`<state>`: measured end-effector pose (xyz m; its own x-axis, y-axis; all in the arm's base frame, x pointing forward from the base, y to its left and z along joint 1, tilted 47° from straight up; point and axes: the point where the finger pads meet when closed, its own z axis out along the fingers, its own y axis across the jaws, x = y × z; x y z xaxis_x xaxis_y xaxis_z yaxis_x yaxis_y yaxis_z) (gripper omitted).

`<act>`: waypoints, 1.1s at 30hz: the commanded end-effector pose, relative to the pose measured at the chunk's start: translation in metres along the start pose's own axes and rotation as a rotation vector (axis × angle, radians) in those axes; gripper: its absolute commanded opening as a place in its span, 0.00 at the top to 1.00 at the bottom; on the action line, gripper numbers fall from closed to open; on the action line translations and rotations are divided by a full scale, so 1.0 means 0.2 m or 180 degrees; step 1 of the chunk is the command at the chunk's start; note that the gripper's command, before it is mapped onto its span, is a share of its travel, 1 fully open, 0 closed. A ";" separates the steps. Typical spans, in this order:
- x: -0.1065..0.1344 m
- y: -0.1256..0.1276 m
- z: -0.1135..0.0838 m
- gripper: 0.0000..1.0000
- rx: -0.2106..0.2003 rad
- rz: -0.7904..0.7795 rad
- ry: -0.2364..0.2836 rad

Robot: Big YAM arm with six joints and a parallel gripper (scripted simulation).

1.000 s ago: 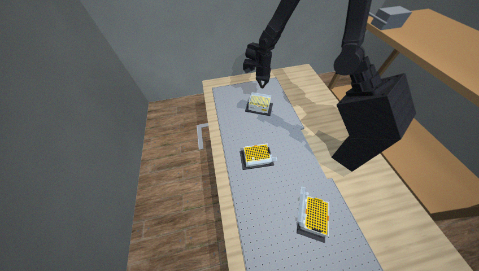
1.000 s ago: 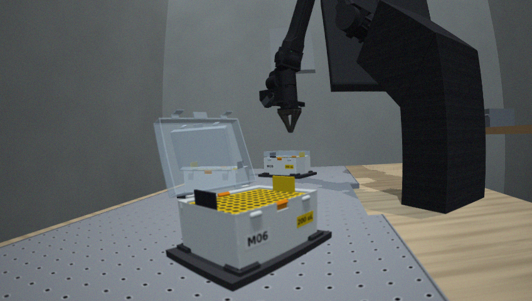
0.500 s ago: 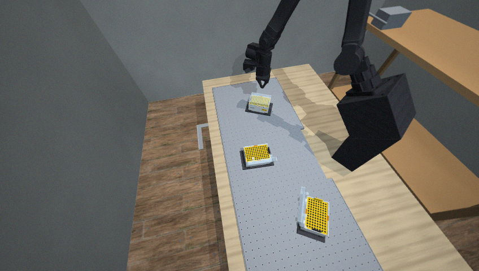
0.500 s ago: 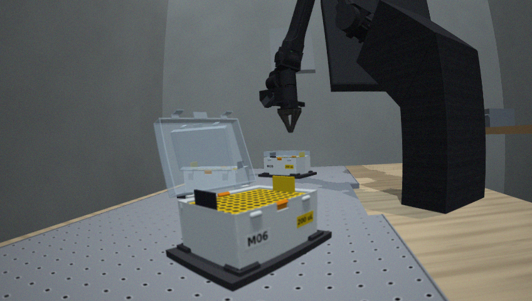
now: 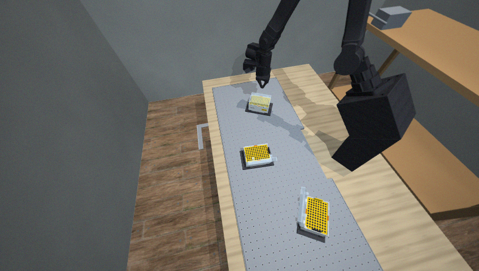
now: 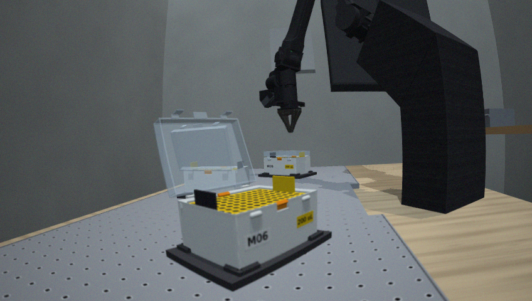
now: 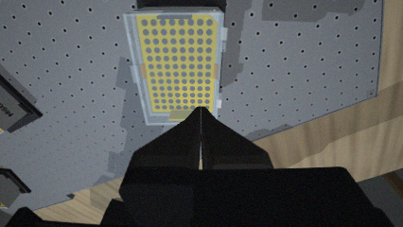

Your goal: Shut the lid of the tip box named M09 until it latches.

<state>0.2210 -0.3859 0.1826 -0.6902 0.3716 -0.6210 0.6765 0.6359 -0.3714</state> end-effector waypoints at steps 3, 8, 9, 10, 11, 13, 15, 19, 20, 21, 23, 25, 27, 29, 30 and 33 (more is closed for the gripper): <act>-0.07 -0.05 -0.06 1.00 0.0079 0.0061 -0.0152; -0.04 -0.02 -0.07 1.00 0.0033 0.0045 -0.0081; -0.04 -0.01 -0.08 1.00 0.0024 0.0036 -0.0082; -0.04 0.00 -0.09 1.00 0.0016 0.0028 -0.0082; -0.04 0.00 -0.10 1.00 0.0014 0.0027 -0.0079; -0.04 0.00 -0.12 1.00 0.0013 0.0027 -0.0076; -0.04 0.00 -0.14 1.00 0.0018 0.0030 -0.0082; -0.05 -0.01 -0.19 1.00 0.0019 0.0030 -0.0090; -0.05 -0.01 -0.20 1.00 0.0019 0.0030 -0.0093; -0.05 -0.01 -0.21 1.00 0.0021 0.0031 -0.0096; -0.05 -0.01 -0.21 1.00 0.0021 0.0031 -0.0096; -0.06 -0.02 -0.23 1.00 0.0038 0.0047 -0.0097; -0.07 -0.02 -0.26 1.00 0.0028 0.0035 -0.0116; -0.08 -0.02 -0.28 1.00 0.0034 0.0038 -0.0129; -0.09 -0.02 -0.29 1.00 0.0037 0.0039 -0.0137; -0.11 -0.04 -0.33 1.00 0.0052 0.0049 -0.0163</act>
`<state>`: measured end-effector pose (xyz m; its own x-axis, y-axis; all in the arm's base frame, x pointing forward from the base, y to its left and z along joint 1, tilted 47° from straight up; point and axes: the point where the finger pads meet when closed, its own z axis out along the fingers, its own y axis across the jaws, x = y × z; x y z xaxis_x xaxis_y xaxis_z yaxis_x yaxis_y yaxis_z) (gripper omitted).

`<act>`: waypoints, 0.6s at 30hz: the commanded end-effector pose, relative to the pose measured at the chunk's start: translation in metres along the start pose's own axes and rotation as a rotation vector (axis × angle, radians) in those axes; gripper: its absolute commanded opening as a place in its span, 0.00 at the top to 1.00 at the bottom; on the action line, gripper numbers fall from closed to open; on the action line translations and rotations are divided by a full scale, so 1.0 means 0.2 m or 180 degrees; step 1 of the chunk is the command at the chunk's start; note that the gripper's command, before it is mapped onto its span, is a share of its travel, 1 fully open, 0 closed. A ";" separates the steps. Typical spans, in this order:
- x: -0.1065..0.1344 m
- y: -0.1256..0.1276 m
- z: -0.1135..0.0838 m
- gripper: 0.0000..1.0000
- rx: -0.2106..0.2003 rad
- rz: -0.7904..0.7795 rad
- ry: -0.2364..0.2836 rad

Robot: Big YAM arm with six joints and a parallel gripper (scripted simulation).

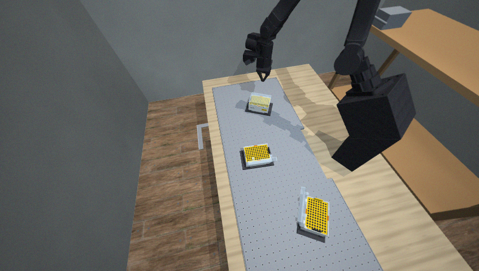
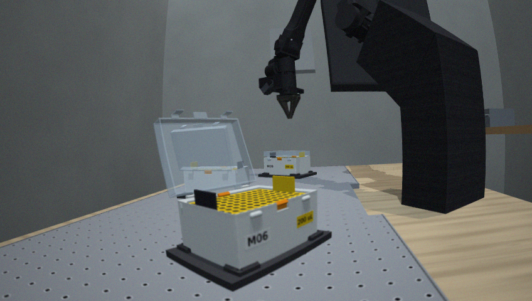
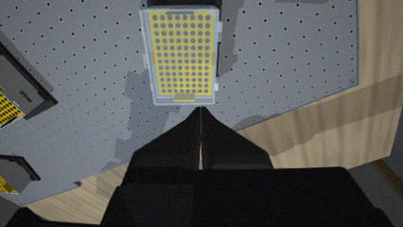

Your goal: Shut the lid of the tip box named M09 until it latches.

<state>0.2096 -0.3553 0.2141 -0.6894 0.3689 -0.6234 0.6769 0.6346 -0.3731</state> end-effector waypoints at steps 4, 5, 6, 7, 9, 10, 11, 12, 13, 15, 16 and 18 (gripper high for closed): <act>-0.08 -0.03 -0.12 1.00 0.0036 0.0051 -0.0118; -0.08 -0.03 -0.12 1.00 0.0038 0.0054 -0.0115; -0.08 -0.03 -0.12 1.00 0.0038 0.0054 -0.0115; -0.08 -0.03 -0.12 1.00 0.0038 0.0054 -0.0115; -0.05 -0.03 -0.08 1.00 0.0031 0.0024 -0.0074; -0.05 -0.03 -0.08 1.00 0.0031 0.0024 -0.0074; -0.05 -0.03 -0.08 1.00 0.0031 0.0024 -0.0074; -0.05 -0.03 -0.08 1.00 0.0031 0.0024 -0.0074; -0.05 -0.03 -0.08 1.00 0.0031 0.0024 -0.0074; -0.05 -0.03 -0.08 1.00 0.0031 0.0024 -0.0074; -0.05 -0.03 -0.08 1.00 0.0031 0.0024 -0.0074; -0.05 -0.03 -0.08 1.00 0.0031 0.0024 -0.0074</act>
<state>0.2064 -0.3494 0.2239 -0.6843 0.3659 -0.6307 0.6809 0.6302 -0.3732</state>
